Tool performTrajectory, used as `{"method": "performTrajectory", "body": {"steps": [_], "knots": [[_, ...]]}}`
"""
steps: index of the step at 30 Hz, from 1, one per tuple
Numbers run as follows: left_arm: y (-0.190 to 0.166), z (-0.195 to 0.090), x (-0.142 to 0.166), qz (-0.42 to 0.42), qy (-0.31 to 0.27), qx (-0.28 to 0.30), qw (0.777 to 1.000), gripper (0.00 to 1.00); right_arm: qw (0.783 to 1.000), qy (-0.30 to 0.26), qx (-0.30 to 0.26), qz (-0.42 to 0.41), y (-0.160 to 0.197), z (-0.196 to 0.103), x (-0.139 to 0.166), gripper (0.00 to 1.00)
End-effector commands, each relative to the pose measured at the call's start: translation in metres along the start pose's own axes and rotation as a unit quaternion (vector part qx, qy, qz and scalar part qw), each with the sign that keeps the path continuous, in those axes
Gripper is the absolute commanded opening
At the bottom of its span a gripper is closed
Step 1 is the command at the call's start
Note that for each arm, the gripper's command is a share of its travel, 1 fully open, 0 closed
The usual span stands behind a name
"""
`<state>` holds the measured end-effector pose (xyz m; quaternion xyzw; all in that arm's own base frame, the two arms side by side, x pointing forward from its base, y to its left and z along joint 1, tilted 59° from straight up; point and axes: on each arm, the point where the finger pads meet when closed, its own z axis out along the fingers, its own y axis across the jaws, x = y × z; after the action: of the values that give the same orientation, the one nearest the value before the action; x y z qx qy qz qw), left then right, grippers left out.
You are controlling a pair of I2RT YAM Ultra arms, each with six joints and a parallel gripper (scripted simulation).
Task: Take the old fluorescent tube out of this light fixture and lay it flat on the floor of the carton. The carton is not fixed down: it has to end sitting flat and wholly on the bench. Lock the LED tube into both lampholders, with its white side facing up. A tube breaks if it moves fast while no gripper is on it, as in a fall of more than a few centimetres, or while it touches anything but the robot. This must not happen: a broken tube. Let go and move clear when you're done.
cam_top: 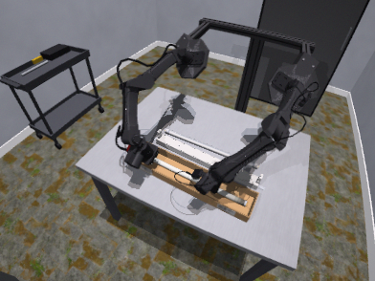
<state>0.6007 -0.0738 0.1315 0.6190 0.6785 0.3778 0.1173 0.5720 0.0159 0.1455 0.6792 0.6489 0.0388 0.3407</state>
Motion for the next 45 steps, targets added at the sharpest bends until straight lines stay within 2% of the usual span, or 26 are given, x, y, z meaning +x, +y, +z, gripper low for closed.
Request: {"method": "performTrajectory", "body": {"steps": [1,4,8,9,11,13,15,17,21,25,26,28,30,45], "knots": [[0.004,-0.037,-0.008,0.003,-0.008,-0.009,1.0,0.32,1.0,-0.003,-0.017,0.006,0.009,-0.039,-0.001,0.32],[0.005,-0.049,-0.009,0.002,-0.01,-0.013,1.0,0.32,1.0,-0.004,-0.013,0.004,0.006,-0.046,0.0,0.32],[0.011,-0.047,-0.015,-0.004,-0.027,-0.025,0.999,0.32,1.0,-0.002,-0.017,0.004,0.005,-0.035,0.003,0.32],[0.01,-0.046,-0.015,-0.001,-0.027,-0.026,0.999,0.32,1.0,0.002,-0.028,0.006,0.009,-0.042,0.004,0.32],[0.01,-0.046,-0.016,0.005,-0.028,-0.028,0.999,0.32,1.0,-0.005,-0.02,0.013,0.007,-0.032,-0.007,0.32],[0.008,-0.049,-0.014,0.006,-0.026,-0.02,0.999,0.32,1.0,-0.005,-0.009,0.005,0.001,-0.037,-0.008,0.32],[0.016,-0.055,-0.011,0.004,-0.028,-0.028,0.999,0.32,1.0,-0.001,-0.028,0.012,0.014,-0.05,-0.008,0.32],[0.026,-0.061,-0.009,-0.003,-0.031,-0.039,0.999,0.32,1.0,-0.004,-0.01,0.003,0.005,-0.031,-0.001,0.32],[0.012,-0.043,-0.018,0.008,-0.027,-0.022,0.999,0.32,1.0,-0.005,0.0,-0.004,0.0,-0.02,0.007,0.32],[0.011,-0.042,-0.016,0.007,-0.025,-0.019,0.999,0.32,1.0,-0.005,-0.005,0.0,0.002,-0.027,0.0,0.32],[0.007,-0.036,-0.021,0.012,-0.025,-0.015,0.999,0.32,1.0,-0.006,0.003,-0.005,-0.002,-0.017,0.007,0.32],[0.017,-0.05,-0.013,0.005,-0.028,-0.027,0.999,0.32,1.0,-0.006,0.0,-0.002,0.0,-0.021,0.003,0.32],[0.017,-0.047,-0.015,0.005,-0.028,-0.026,0.999,0.32,1.0,-0.005,-0.01,0.006,0.006,-0.031,-0.005,0.32],[0.018,-0.049,-0.014,0.003,-0.028,-0.029,0.999,0.32,1.0,-0.002,-0.011,-0.001,0.002,-0.032,0.004,0.32]]}}
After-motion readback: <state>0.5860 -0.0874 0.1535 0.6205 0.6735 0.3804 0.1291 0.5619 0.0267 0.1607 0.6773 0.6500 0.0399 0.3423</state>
